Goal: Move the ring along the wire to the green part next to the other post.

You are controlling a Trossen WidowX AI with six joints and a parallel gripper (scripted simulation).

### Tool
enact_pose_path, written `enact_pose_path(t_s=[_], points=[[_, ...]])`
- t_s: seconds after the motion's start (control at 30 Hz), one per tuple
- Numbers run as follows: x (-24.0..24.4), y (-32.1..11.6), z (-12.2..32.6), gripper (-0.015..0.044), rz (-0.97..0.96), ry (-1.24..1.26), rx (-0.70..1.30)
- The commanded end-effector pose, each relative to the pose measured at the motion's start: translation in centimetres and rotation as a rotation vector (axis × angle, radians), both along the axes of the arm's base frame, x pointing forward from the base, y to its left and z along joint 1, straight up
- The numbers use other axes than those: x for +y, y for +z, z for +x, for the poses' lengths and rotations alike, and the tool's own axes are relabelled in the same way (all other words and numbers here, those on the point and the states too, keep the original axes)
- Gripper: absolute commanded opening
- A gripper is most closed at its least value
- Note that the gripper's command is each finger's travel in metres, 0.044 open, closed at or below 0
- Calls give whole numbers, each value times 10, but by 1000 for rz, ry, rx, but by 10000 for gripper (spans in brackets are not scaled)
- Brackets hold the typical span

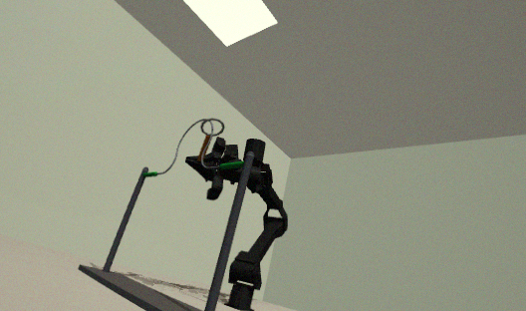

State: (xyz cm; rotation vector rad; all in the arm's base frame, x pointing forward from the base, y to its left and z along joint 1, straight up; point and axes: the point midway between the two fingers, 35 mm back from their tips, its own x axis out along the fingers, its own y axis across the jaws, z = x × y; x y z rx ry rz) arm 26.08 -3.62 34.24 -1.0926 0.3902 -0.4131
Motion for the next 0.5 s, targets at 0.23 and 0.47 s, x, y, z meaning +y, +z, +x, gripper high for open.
enact_pose_path(t_s=[0.23, 0.47], points=[[-4, 8, -1, -150, -181, -7, 2], [-6, 13, -1, -150, -291, -8, 4]])
